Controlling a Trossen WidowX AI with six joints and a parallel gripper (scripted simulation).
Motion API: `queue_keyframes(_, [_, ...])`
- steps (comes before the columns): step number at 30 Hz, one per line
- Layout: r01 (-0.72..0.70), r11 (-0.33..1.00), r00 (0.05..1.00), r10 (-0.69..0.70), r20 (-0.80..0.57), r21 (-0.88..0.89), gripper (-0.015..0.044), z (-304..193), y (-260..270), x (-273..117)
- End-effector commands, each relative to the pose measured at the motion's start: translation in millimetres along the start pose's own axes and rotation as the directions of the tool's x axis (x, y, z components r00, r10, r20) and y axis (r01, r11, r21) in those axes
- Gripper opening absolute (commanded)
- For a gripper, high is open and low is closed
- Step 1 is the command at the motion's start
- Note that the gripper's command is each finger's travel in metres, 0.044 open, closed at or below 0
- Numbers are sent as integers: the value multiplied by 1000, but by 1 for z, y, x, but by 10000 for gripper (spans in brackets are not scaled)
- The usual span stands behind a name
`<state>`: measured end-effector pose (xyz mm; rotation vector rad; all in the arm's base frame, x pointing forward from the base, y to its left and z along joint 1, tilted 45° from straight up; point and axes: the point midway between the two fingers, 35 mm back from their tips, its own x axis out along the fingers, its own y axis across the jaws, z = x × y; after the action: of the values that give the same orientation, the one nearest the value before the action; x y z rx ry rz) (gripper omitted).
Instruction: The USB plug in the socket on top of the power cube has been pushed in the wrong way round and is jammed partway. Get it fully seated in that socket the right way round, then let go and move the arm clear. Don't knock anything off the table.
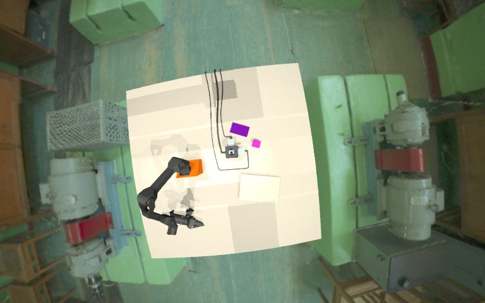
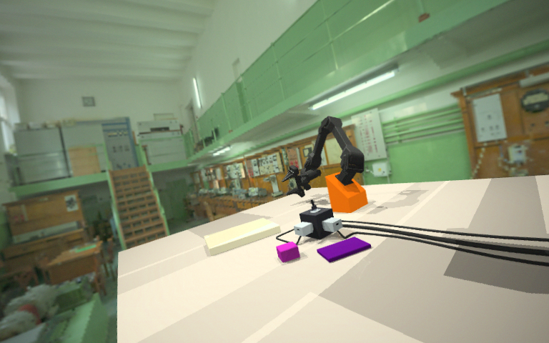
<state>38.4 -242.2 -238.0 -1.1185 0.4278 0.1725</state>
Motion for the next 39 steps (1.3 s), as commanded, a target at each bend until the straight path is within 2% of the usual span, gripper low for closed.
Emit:
queue_keyframes(1, [-4, 1000, 1000, 4, 6, -12, 426, 0, -2, 1])
queue_keyframes(5, [-61, 962, 988, 97, 121, -266, 440, 5, -39, 18])
queue_keyframes(10, [-41, 788, 921, 268, 282, -614, 440, 34, -93, 50])
queue_keyframes(15, [144, 514, 819, 418, 393, -846, 440, 80, -148, 85])
queue_keyframes(19, [361, 268, 716, 533, 450, -893, 440, 134, -185, 108])
queue_keyframes(24, [651, -15, 574, 665, 478, -759, 440, 215, -219, 123])
queue_keyframes(30, [902, -249, 398, 797, 454, -353, 440, 322, -240, 114])
queue_keyframes(33, [948, -308, 315, 851, 421, -86, 440, 375, -244, 97])
queue_keyframes(36, [928, -326, 241, 893, 380, 177, 440, 420, -244, 75])
queue_keyframes(39, [915, -326, 225, 902, 369, 239, 440, 430, -243, 70])
